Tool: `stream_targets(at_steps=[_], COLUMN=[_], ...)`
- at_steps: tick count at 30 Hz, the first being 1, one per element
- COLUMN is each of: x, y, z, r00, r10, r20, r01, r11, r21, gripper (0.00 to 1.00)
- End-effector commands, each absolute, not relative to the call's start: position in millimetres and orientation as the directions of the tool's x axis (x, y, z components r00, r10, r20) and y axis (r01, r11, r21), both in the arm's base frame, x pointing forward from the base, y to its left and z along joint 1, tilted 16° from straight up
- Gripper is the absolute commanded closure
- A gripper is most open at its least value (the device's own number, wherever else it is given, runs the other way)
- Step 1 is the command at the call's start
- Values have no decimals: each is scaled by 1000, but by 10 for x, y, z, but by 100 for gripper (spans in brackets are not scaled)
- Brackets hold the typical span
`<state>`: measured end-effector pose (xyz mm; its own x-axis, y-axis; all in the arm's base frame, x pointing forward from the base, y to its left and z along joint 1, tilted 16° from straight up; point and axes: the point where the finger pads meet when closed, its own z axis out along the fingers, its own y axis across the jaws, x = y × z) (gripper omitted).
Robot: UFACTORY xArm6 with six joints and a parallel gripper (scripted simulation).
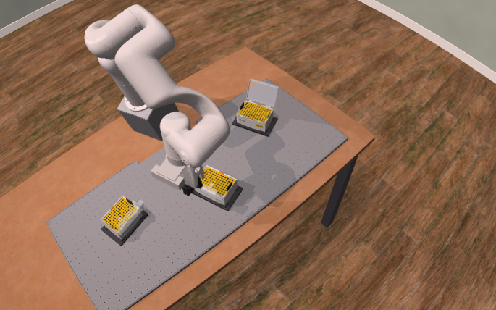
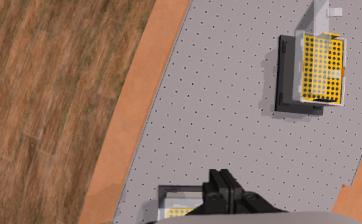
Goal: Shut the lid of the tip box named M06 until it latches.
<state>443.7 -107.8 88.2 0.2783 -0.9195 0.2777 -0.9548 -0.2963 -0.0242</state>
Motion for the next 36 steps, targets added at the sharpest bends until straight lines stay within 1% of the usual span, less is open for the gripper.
stream_targets(at_steps=[1, 36], x=[4454, 4503], y=[-1089, -1209], z=[850, 405], r00=[278, 278], r10=[-919, -919], r20=[279, 279], r01=[-955, -955], r11=[-297, -297], r21=[-27, -27], gripper=[100, 100])
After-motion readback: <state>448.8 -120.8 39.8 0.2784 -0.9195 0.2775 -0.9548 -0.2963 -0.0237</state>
